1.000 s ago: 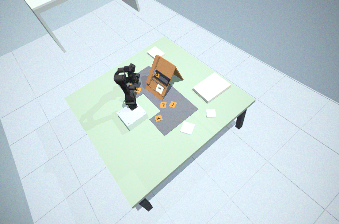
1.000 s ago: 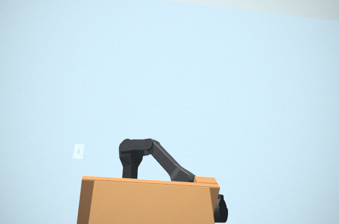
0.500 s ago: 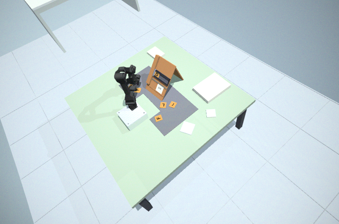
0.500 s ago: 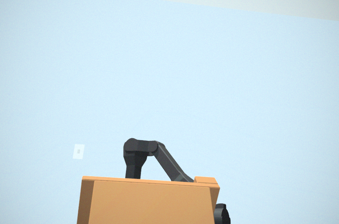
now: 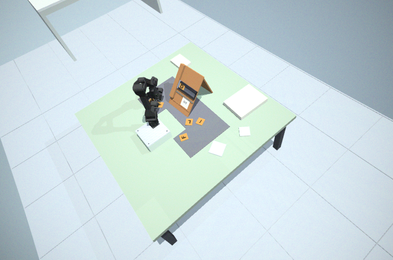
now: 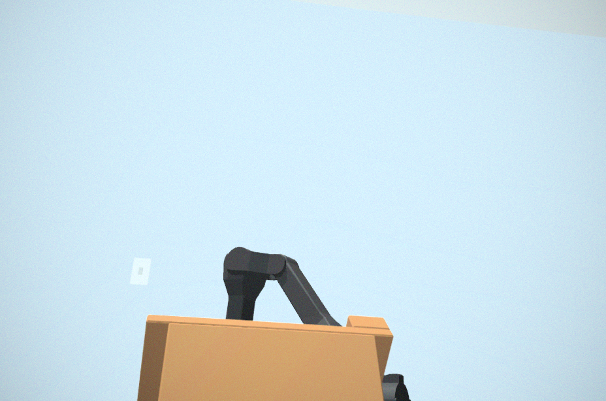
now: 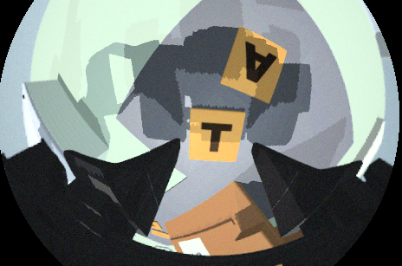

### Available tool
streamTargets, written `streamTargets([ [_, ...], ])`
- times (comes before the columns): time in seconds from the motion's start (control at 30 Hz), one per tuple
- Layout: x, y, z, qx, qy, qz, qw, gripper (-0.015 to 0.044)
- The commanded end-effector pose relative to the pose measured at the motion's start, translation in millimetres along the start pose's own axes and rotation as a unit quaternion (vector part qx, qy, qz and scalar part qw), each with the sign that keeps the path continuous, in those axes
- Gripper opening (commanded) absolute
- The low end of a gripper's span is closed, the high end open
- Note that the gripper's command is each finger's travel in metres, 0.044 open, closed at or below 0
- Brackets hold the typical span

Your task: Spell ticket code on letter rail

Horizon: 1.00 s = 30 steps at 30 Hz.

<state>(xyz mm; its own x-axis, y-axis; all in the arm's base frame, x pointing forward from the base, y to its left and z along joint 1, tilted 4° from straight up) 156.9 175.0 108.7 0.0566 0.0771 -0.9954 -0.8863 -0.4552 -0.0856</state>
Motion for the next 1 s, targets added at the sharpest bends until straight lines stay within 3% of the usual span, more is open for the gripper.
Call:
streamTargets([
  [0.0, 4, 0, 0, 0.003, 0.002, 0.000, 1.000, 0.0340],
  [0.83, 19, 0, 0, 0.003, 0.002, 0.000, 1.000, 0.0340],
  [0.9, 19, 0, 0, 0.003, 0.002, 0.000, 1.000, 0.0288],
  [0.97, 19, 0, 0, 0.003, 0.002, 0.000, 1.000, 0.0274],
])
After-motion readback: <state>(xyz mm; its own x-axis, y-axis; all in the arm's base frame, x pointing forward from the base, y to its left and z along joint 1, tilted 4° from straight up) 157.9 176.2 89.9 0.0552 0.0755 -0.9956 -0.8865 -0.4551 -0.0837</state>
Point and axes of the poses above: the point midway between the two fingers, 35 mm back from their tips, its own x axis out along the fingers, its own y axis across the jaws, z = x × y, the point moved 10 cm from there along -x, back along the fingers, and after that the axes turned 9 degrees about x, right-handed, at the moved point
